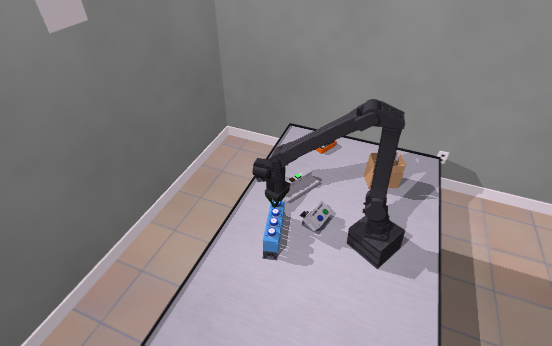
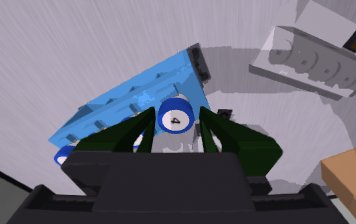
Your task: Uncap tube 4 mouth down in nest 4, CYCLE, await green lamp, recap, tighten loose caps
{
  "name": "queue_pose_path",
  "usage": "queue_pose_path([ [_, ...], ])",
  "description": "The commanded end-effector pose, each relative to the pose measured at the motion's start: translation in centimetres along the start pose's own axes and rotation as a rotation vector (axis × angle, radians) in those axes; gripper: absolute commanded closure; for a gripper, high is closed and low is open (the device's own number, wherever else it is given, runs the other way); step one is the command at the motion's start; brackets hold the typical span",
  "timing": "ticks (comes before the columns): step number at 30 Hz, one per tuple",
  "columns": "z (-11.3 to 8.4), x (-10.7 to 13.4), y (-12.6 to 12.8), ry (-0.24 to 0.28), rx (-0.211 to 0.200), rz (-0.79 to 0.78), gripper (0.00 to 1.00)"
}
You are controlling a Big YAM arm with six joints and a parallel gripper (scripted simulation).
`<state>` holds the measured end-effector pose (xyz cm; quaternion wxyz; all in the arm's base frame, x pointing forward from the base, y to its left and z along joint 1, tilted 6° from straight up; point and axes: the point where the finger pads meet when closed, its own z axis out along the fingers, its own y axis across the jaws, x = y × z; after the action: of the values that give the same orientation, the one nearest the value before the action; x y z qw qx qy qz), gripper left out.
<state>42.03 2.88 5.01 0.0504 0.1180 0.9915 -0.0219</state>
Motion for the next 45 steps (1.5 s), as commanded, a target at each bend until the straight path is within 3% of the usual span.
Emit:
queue_pose_path([
  [1,0.3,0.0,-0.3,0.005,-0.007,-0.255,0.51],
  [12,0.3,0.1,-0.2,0.003,-0.008,-0.758,0.51],
  [14,0.3,0.1,-0.2,0.003,-0.008,-0.758,0.51],
  [16,0.3,0.1,0.0,0.002,-0.009,-0.915,0.51],
  [28,0.3,0.4,0.7,0.0,-0.011,-1.421,0.51],
  [31,0.4,0.4,0.8,0.001,-0.012,-1.443,0.51],
  [34,0.3,0.4,0.5,0.0,-0.011,-1.643,0.51],
  [43,-0.1,0.4,0.6,0.0,-0.011,-1.664,0.51],
  [44,-0.9,-1.0,0.6,-0.029,0.008,-1.642,1.0],
  [45,-0.9,-1.0,0.6,-0.029,0.008,-1.642,1.0],
])
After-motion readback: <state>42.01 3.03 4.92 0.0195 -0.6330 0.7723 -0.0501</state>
